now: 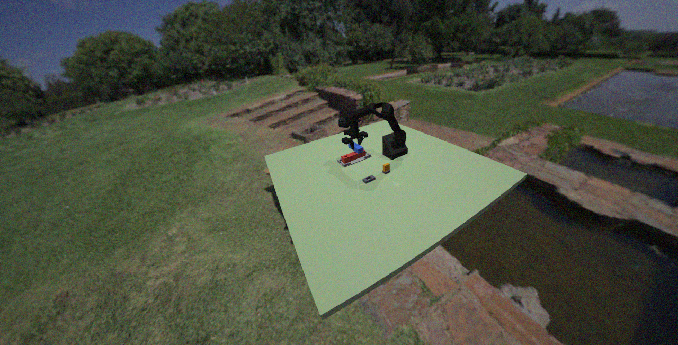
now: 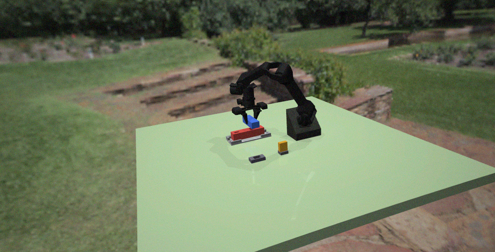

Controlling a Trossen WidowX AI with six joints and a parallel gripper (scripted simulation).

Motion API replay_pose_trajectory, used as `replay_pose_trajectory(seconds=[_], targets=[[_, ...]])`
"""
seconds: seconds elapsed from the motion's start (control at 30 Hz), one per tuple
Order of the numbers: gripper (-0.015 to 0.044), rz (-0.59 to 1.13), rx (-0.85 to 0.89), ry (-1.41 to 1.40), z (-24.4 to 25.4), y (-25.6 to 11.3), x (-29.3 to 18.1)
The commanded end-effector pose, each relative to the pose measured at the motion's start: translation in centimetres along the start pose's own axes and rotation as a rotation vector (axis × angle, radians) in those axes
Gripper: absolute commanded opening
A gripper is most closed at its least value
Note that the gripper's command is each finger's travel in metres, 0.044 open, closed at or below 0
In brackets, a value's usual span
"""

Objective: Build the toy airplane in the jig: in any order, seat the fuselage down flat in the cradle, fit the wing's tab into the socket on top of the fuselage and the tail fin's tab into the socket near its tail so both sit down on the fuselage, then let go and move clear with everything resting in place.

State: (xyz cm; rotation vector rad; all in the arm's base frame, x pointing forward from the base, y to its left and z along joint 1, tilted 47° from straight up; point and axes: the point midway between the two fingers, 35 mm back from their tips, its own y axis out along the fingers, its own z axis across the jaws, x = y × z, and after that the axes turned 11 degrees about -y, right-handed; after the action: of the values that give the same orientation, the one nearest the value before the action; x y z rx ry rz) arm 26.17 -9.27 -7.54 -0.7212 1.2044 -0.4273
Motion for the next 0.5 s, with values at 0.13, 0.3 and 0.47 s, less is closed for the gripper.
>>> replay_pose_trajectory(seconds=[0.13, 0.3, 0.47], targets=[[0.0195, 0.005, 0.002, 0.007, -0.11, 1.23, -0.13], [0.0188, 0.002, -0.001, 0.0, -0.06, 1.29, -0.09], [0.0135, 0.002, -0.001, 0.0, -0.06, 1.29, -0.09]])
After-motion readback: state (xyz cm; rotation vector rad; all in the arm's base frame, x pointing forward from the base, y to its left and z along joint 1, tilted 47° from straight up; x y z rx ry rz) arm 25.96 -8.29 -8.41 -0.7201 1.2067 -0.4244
